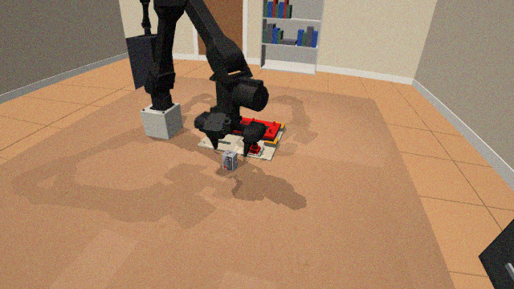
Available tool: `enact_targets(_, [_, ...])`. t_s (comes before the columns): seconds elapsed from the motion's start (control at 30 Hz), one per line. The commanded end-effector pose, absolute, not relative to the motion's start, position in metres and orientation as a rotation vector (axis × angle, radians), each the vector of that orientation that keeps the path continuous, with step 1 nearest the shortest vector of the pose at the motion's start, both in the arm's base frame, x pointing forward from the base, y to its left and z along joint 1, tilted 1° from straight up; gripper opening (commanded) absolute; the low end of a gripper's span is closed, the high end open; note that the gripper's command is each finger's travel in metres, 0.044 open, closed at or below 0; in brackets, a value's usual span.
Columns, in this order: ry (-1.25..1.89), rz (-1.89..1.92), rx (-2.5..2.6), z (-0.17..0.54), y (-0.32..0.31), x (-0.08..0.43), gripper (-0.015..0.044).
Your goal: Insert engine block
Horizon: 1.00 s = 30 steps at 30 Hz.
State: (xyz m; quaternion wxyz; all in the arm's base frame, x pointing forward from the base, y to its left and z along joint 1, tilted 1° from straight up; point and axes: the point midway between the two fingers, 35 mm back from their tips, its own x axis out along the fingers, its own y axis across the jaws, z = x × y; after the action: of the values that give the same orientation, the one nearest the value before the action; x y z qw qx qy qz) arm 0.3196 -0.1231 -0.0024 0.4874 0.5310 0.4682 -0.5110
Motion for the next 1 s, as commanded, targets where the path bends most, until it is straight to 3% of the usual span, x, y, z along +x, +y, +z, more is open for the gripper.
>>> enact_targets(0.0, [1.146, -1.246, 1.283, -0.011, -0.123, 0.318, 0.044])
enact_targets(0.73, [1.146, -1.246, 1.282, -0.043, -0.123, 0.318, 0.044])
enact_targets(0.97, [1.146, -1.246, 1.282, -0.043, -0.123, 0.318, 0.0256])
